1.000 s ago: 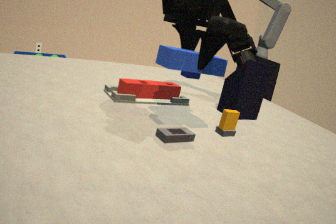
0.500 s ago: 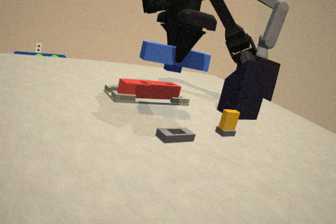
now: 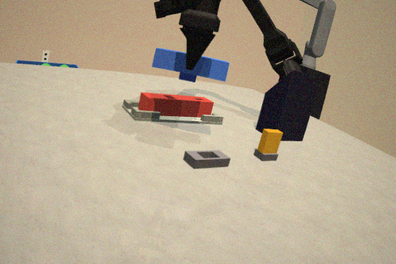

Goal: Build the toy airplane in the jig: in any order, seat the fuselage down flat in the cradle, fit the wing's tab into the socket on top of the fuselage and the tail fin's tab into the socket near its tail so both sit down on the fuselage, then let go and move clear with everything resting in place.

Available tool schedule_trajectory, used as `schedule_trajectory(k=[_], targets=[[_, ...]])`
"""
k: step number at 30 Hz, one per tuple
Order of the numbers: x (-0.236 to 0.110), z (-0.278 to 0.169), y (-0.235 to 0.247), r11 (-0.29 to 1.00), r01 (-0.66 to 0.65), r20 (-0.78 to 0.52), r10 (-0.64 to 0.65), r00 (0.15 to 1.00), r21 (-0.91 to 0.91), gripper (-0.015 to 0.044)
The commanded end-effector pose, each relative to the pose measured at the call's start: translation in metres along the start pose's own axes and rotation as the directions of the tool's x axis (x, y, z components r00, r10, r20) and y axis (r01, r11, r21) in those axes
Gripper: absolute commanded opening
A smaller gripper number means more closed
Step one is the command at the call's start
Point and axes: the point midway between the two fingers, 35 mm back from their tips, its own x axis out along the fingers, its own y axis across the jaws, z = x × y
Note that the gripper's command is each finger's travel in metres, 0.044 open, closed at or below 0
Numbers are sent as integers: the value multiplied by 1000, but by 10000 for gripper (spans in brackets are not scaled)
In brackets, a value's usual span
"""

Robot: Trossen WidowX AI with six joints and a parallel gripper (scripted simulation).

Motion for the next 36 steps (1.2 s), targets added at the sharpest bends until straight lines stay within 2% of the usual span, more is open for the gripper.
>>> schedule_trajectory(k=[1, 18, 36], targets=[[0, 6, -13, 997, -4, 6, 4, 1000, 81, 0], [10, 24, -66, 922, -4, 10, 0, 1000, 388, 0], [22, 32, -122, 740, 2, 15, -16, 1000, 673, 0]])
